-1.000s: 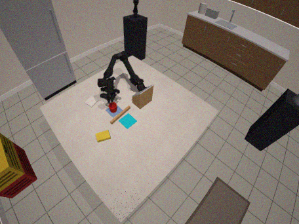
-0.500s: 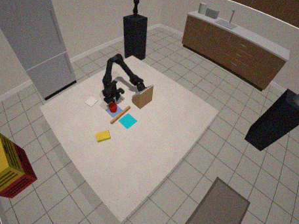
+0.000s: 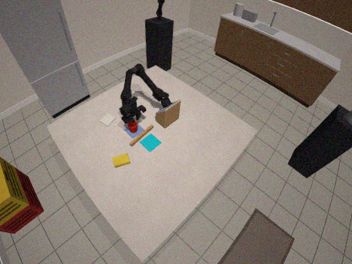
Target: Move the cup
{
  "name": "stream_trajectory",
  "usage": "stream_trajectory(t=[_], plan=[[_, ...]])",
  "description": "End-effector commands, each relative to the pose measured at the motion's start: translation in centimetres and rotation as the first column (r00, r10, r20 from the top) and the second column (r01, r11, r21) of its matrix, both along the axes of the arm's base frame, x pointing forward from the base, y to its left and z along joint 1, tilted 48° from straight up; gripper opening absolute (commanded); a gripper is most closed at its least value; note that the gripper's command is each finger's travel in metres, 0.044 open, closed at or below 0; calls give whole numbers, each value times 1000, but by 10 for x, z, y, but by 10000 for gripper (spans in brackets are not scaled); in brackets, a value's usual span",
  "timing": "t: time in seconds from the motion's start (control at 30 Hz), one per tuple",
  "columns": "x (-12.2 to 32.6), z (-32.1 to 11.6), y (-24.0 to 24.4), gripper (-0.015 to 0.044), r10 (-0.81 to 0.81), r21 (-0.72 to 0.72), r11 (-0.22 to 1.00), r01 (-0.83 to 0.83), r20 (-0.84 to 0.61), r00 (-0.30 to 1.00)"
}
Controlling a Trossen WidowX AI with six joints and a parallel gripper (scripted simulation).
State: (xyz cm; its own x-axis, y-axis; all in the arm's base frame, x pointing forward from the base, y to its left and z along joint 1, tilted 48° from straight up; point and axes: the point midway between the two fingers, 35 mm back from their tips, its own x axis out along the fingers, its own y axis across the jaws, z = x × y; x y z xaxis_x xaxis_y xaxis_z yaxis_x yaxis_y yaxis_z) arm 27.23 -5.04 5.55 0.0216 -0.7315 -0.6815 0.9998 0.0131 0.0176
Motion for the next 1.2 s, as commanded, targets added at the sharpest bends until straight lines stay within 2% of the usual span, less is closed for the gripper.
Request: stream_trajectory(t=[0.0, 1.13, 1.17], plan=[[-2, -6, -6, 148, 2, -7, 1000, -2, -11, 1000], [-4, -34, -40, 148, 2, -13, 1000, -2, -11, 1000], [-2, -33, -38, 122, -2, -6, 1000, 2, -2, 1000]])
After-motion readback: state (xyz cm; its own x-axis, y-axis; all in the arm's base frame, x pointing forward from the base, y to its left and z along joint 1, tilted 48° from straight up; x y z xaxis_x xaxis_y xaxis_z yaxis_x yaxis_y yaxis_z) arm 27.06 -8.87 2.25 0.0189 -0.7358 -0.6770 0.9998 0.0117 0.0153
